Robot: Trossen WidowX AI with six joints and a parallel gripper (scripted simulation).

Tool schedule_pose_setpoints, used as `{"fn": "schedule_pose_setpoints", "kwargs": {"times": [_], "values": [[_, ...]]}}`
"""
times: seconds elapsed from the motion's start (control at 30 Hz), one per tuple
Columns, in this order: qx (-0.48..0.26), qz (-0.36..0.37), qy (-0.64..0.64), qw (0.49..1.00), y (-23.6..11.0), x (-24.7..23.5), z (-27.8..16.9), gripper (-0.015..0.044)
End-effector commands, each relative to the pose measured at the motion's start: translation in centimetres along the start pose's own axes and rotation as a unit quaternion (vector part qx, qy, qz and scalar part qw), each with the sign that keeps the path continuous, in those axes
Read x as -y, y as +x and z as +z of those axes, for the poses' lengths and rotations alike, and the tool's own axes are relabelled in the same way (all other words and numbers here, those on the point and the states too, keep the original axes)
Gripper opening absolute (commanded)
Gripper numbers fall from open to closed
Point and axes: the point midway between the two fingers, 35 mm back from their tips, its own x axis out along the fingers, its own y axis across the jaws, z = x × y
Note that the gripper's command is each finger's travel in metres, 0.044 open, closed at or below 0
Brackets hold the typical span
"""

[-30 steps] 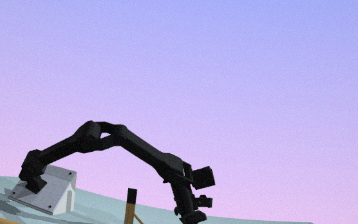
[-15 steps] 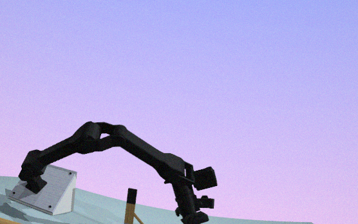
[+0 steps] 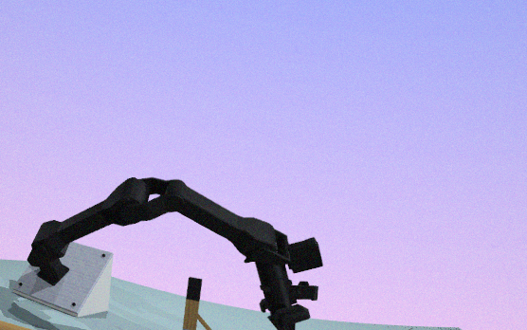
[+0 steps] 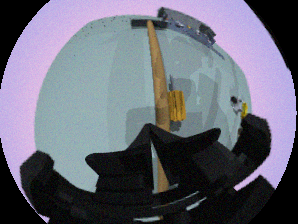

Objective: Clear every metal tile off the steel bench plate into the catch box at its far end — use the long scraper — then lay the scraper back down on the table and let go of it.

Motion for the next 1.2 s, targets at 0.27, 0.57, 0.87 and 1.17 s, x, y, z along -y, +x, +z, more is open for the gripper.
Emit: {"fn": "schedule_pose_setpoints", "kwargs": {"times": [0.27, 0.57, 0.87, 1.17], "values": [[0.005, -0.002, 0.003, 1.000, -4.4, -0.1, 2.3, 0.0000], [0.005, -0.002, 0.003, 1.000, -7.4, -0.1, 3.2, 0.0000], [0.008, -0.016, 0.026, 0.999, -8.6, -2.3, 3.7, 0.0000], [0.011, -0.029, 0.044, 0.999, -9.4, -3.9, 3.9, 0.0000]]}}
